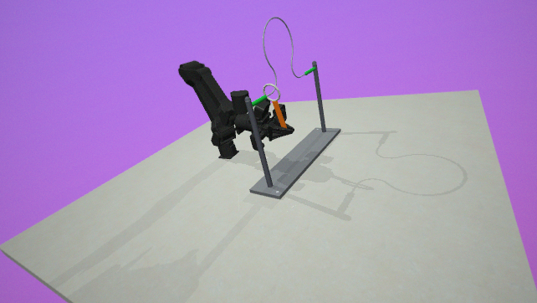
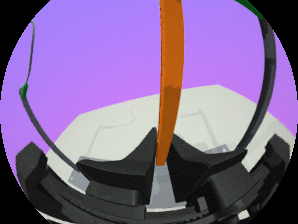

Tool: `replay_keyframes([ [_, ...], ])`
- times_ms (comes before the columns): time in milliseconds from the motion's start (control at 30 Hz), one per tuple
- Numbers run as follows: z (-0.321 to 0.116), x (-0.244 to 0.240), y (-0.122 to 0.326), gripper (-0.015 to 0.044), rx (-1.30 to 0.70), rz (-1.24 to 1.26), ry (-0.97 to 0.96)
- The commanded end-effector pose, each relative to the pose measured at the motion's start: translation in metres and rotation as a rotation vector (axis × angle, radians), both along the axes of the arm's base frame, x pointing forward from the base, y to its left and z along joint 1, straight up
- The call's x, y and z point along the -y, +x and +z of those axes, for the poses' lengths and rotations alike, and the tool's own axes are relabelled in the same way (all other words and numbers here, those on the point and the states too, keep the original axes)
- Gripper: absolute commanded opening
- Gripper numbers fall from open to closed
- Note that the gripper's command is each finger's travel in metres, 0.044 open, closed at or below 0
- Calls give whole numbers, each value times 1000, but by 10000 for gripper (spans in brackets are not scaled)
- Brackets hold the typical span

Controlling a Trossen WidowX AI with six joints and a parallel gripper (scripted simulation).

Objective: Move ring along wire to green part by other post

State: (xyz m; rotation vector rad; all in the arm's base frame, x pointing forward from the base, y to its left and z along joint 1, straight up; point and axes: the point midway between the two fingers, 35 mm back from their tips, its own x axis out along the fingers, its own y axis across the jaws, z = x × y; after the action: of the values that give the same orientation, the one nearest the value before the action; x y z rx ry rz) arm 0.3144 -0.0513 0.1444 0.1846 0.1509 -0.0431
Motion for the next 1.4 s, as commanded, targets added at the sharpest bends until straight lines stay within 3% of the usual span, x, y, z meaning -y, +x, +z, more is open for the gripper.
replay_keyframes([
  [0,0,-10,0,-150,-1,-3,57],
  [433,16,-49,0,-150,-3,13,302],
  [1367,106,-113,-53,-150,-334,341,991],
])
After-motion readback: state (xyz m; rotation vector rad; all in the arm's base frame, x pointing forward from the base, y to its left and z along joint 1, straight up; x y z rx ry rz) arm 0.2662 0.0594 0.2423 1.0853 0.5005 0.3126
